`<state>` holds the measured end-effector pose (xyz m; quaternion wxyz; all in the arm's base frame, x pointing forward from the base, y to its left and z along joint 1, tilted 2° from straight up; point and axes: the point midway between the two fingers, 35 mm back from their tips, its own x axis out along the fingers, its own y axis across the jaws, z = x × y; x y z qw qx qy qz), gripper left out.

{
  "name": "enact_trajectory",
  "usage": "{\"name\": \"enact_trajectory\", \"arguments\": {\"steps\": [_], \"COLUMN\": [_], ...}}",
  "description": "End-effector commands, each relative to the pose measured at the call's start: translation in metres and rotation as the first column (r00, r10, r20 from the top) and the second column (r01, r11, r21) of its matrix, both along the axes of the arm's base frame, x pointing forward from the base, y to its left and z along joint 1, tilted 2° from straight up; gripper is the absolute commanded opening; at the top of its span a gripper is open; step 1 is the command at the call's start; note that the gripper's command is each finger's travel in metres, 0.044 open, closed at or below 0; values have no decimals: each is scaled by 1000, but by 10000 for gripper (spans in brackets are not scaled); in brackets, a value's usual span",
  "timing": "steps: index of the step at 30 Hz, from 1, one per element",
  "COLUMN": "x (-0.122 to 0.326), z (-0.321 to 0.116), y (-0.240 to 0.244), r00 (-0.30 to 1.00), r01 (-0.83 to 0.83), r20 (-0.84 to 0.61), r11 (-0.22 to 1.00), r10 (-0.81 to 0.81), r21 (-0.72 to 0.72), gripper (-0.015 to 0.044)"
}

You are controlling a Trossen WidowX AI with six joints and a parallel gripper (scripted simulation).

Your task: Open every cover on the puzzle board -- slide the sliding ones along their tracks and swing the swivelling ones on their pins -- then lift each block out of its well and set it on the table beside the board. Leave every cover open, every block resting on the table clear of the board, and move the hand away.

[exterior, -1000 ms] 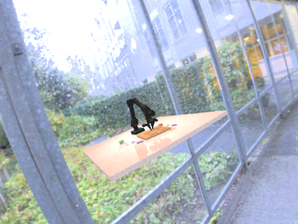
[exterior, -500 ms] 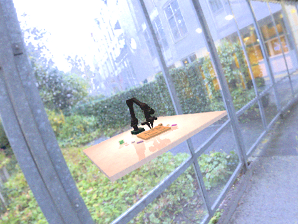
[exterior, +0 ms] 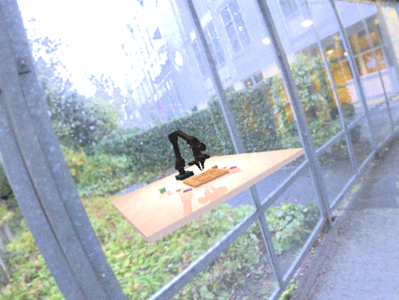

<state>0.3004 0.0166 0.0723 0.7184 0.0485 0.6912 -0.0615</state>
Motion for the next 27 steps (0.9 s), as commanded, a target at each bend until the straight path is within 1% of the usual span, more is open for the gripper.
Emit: {"name": "enact_trajectory", "arguments": {"steps": [1,12,16,27], "x": [2,-1,-1,8], "z": [15,43,45,46], "y": [1,1,2,36], "r00": [1000,1000,1000,1000], "r01": [1,1,1,1], "r20": [19,19,19,19], "r11": [1000,1000,1000,1000], "r10": [-1,-1,-1,-1], "r21": [5,5,5,9], "gripper": [80,80,80,80]}}
